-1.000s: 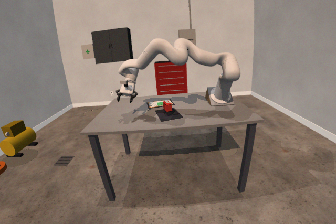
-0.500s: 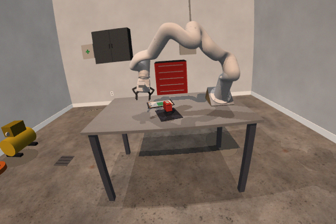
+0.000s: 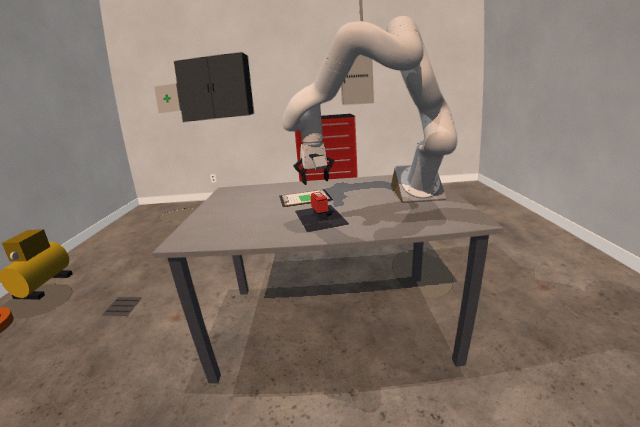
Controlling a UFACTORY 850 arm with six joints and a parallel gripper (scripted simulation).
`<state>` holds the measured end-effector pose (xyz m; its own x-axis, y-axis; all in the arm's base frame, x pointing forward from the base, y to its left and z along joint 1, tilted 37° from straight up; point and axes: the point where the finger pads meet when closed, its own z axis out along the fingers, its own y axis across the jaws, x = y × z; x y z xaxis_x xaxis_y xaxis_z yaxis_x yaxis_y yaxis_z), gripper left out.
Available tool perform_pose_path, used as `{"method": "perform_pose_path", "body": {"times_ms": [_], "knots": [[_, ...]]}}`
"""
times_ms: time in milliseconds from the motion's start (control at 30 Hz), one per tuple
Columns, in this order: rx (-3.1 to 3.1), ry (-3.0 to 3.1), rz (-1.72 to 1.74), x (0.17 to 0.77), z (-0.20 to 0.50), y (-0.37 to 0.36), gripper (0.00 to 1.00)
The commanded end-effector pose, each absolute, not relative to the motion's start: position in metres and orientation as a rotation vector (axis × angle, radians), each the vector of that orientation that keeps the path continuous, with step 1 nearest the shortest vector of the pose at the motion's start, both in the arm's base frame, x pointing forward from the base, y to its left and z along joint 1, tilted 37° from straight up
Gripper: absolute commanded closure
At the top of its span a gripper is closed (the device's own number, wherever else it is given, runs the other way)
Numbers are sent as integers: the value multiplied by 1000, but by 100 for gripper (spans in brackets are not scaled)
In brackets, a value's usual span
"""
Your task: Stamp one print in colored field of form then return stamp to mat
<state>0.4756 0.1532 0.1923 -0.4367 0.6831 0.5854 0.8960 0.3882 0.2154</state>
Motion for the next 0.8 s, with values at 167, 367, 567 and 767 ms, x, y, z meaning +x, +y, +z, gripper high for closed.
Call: {"method": "perform_pose_path", "body": {"times_ms": [167, 367, 567, 767], "knots": [[-1367, -2272, -711, 469, 193, 149, 0], [-1367, -2272, -711, 469, 193, 149, 0], [-1366, -2271, -713, 472, 217, 131, 0], [-1367, -2272, -709, 473, 232, 119, 0]]}}
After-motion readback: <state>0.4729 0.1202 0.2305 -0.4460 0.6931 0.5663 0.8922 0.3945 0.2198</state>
